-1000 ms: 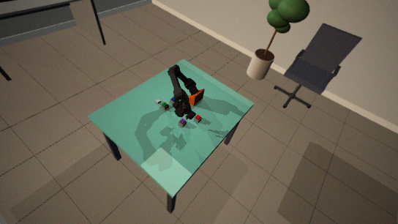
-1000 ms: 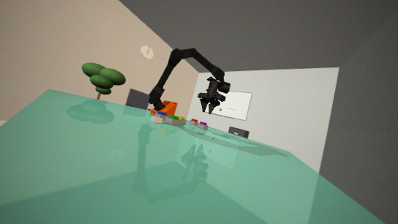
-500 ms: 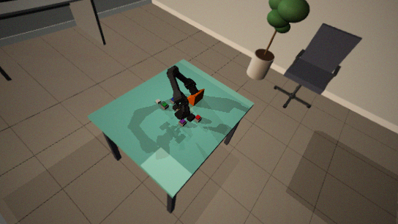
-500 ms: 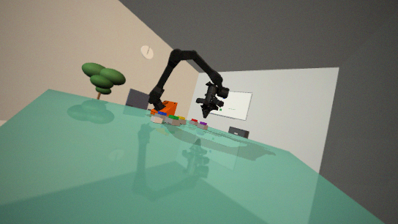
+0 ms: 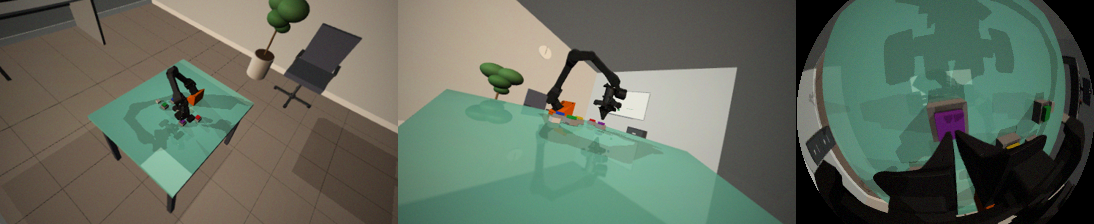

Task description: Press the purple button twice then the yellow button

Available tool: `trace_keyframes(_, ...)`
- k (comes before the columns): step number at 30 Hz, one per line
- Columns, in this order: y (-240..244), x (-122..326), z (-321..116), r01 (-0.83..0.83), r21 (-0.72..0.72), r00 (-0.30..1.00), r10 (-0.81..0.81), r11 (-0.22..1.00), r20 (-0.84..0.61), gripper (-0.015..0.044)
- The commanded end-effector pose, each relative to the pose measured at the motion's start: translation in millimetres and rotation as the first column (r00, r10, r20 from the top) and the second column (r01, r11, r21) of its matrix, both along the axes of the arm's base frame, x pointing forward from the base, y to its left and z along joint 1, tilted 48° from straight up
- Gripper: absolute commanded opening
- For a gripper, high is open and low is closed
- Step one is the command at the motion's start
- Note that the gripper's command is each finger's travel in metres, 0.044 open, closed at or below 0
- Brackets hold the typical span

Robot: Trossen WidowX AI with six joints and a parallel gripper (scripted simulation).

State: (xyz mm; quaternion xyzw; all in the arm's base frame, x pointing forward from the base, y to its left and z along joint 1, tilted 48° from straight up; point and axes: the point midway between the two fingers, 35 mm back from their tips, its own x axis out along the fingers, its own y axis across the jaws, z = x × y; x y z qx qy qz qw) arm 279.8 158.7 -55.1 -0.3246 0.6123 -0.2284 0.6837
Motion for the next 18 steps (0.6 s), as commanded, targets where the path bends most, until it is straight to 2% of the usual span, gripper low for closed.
trace_keyframes(1, -6, 1, -5, -0.006, -0.005, 1.000, 0.006, 1.000, -0.002, 0.0020)
trace_keyframes(18, -17, 3, -15, -0.006, -0.006, 1.000, 0.006, 1.000, -0.002, 0.0020)
